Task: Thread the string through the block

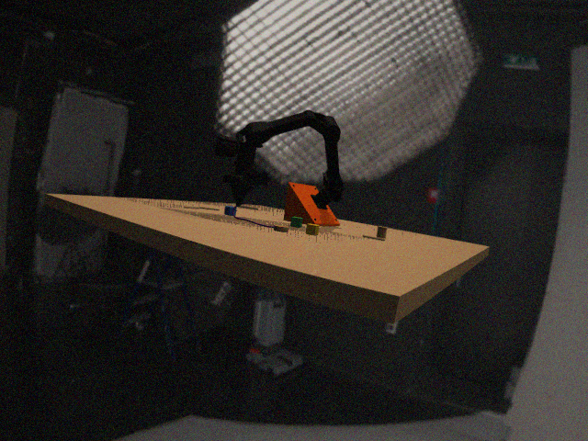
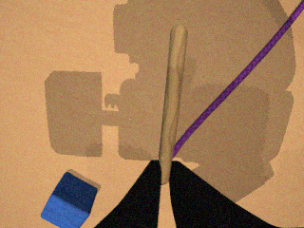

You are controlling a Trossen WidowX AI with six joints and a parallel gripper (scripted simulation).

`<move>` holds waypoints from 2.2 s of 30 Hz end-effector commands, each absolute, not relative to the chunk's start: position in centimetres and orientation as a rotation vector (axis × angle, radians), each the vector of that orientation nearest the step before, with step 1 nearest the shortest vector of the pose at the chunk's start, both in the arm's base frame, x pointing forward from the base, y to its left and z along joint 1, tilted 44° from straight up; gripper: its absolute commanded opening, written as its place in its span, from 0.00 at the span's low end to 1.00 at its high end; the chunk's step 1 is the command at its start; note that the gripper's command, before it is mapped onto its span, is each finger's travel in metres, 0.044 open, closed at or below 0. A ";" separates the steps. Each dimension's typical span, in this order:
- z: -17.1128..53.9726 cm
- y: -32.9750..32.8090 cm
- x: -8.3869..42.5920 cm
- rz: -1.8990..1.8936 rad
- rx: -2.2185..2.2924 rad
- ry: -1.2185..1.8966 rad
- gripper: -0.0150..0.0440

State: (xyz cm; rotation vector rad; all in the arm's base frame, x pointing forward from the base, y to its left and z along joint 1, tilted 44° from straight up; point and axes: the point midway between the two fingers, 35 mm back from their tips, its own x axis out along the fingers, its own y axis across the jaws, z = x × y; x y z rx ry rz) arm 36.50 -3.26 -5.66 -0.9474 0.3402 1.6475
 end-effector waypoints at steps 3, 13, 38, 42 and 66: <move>-5.9 -2.8 35.8 1.648 -0.943 0.342 0.25; -6.4 -2.1 34.8 1.649 -0.941 0.342 0.25; -6.6 -0.9 33.0 1.649 -0.941 0.343 0.25; -6.2 -0.5 32.9 1.649 -0.941 0.344 0.25; -4.1 1.6 31.8 1.649 -0.941 0.345 0.25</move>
